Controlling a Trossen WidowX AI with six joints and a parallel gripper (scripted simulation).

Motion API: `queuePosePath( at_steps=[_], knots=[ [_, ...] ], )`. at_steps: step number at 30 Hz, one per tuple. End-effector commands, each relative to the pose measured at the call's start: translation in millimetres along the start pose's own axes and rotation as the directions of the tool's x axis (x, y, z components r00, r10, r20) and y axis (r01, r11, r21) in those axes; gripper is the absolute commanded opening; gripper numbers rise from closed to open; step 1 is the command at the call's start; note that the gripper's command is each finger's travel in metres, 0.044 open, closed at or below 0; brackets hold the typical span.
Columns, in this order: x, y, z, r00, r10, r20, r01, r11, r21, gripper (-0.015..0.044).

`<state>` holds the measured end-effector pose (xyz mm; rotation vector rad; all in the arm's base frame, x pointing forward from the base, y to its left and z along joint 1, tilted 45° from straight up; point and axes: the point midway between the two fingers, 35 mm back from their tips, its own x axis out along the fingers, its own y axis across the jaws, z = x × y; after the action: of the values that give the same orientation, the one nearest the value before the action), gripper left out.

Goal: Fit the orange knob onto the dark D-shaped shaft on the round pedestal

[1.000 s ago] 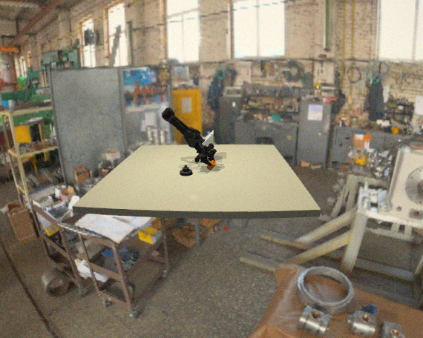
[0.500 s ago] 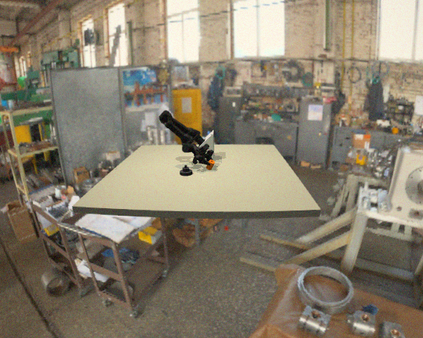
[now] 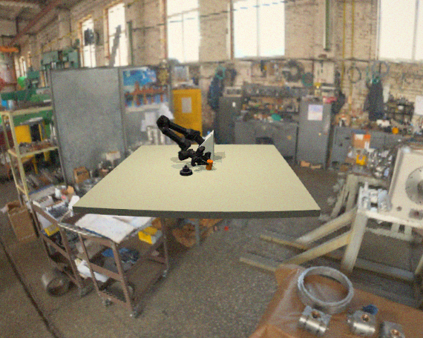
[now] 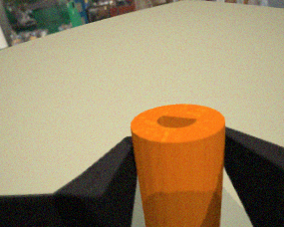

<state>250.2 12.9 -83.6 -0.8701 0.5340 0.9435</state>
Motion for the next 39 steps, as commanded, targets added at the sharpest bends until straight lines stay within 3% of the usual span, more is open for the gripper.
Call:
queuePosePath(
  at_steps=[1, 4, 7, 31, 37, 39],
  knots=[
    [-0.9, 0.5, -1.0, 1.000, 0.002, 0.015, -0.002, 1.000, -0.001, 0.0179],
    [-2.5, 0.4, -0.5, 1.000, 0.000, -0.009, 0.000, 1.000, -0.001, 0.0179],
    [-0.9, 0.0, 0.1, 1.000, 0.000, 0.002, 0.000, 1.000, -0.003, 0.0258],
    [-0.9, 0.0, 0.1, 1.000, 0.000, 0.002, 0.000, 1.000, -0.003, 0.0260],
    [-0.9, 0.0, 0.1, 1.000, 0.000, 0.002, 0.000, 1.000, -0.003, 0.0418],
    [-0.9, 0.0, 0.1, 1.000, 0.000, 0.002, 0.000, 1.000, -0.003, 0.0440]
  ],
)
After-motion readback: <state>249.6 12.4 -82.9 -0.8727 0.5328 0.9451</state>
